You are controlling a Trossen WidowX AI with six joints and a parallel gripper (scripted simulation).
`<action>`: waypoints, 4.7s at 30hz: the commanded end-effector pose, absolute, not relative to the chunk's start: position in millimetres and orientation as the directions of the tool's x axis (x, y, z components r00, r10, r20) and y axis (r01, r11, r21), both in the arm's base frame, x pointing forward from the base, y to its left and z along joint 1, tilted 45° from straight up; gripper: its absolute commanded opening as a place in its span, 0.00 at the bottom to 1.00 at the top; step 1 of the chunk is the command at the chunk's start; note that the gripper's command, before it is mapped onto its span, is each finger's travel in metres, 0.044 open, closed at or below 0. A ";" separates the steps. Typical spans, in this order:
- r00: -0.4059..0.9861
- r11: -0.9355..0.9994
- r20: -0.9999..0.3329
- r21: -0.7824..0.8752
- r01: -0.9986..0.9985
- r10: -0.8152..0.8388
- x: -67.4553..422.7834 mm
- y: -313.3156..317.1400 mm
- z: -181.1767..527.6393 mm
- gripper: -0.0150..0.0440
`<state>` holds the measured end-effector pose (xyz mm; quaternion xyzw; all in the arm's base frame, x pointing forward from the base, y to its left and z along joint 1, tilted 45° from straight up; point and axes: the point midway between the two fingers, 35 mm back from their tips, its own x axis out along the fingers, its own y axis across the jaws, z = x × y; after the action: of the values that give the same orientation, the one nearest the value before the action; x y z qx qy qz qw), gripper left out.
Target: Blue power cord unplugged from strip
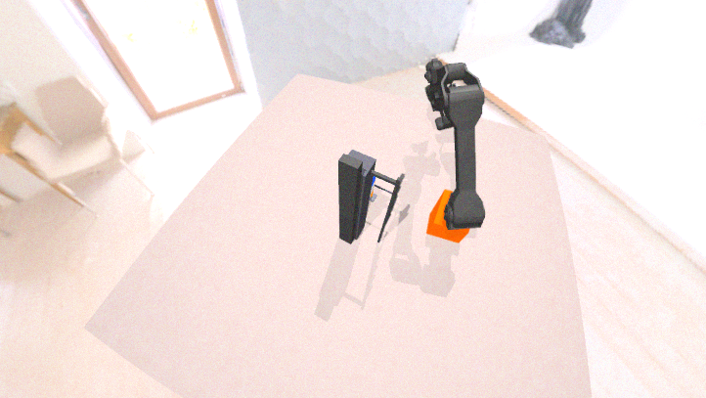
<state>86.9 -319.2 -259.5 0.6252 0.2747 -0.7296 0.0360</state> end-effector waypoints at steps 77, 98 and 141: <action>0.046 -0.167 -0.714 -0.100 0.981 0.699 258.7 -67.9 71.2 0.38; 0.048 -0.169 -0.716 -0.099 0.981 0.697 257.1 -80.4 59.8 0.25; 0.052 -0.172 -0.716 -0.096 0.980 0.697 248.8 -105.4 47.6 0.53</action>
<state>248.1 -103.9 45.6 0.6909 0.6067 -0.3287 0.2159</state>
